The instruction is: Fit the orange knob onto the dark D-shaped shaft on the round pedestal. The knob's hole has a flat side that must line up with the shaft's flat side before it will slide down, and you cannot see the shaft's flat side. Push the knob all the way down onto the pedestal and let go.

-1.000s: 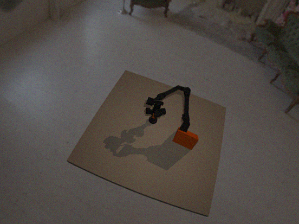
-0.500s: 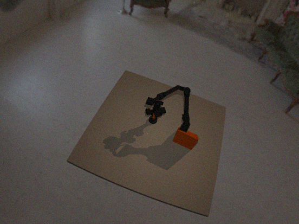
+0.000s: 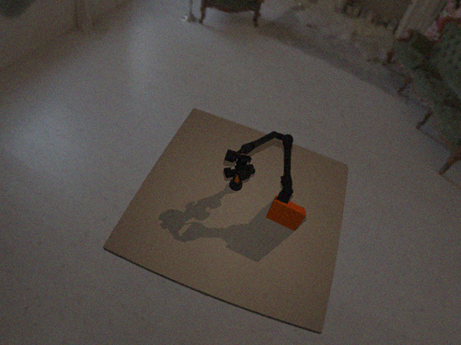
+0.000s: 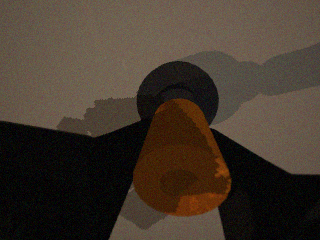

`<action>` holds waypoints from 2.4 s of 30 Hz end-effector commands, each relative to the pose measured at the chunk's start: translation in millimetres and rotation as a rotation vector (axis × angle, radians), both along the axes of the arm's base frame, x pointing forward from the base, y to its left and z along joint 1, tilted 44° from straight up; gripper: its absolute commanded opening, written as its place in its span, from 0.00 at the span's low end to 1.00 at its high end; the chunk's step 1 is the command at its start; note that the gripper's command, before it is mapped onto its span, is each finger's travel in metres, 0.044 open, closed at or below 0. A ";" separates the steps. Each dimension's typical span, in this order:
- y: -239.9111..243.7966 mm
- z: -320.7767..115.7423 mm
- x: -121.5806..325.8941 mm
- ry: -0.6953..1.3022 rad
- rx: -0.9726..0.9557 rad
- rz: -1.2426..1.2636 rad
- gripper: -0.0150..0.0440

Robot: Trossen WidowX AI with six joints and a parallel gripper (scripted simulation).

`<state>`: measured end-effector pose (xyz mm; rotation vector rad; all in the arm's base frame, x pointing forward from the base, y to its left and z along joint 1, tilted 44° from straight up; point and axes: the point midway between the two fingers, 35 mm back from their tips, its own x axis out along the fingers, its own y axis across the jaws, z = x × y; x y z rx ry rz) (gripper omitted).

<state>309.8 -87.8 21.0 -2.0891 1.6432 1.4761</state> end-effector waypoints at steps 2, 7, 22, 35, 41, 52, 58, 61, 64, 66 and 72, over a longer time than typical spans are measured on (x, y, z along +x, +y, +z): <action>0.2 1.0 1.7 -0.001 -0.003 0.005 0.25; 2.7 3.5 0.1 -0.001 -0.003 0.005 0.25; -0.7 0.4 -4.8 0.144 0.008 0.155 0.25; 2.3 4.0 -3.3 0.144 0.008 0.155 0.25; 2.5 4.2 -1.9 0.260 0.017 0.276 0.25; -0.9 0.1 2.2 0.289 0.018 0.306 0.25; -0.7 0.4 2.2 0.289 0.018 0.306 0.25; -0.7 0.4 2.2 0.289 0.018 0.306 0.25; 1.2 2.2 2.7 0.289 0.019 0.306 0.25; 1.9 3.0 2.7 0.289 0.019 0.306 0.25; 2.5 3.8 0.9 0.348 0.023 0.368 0.25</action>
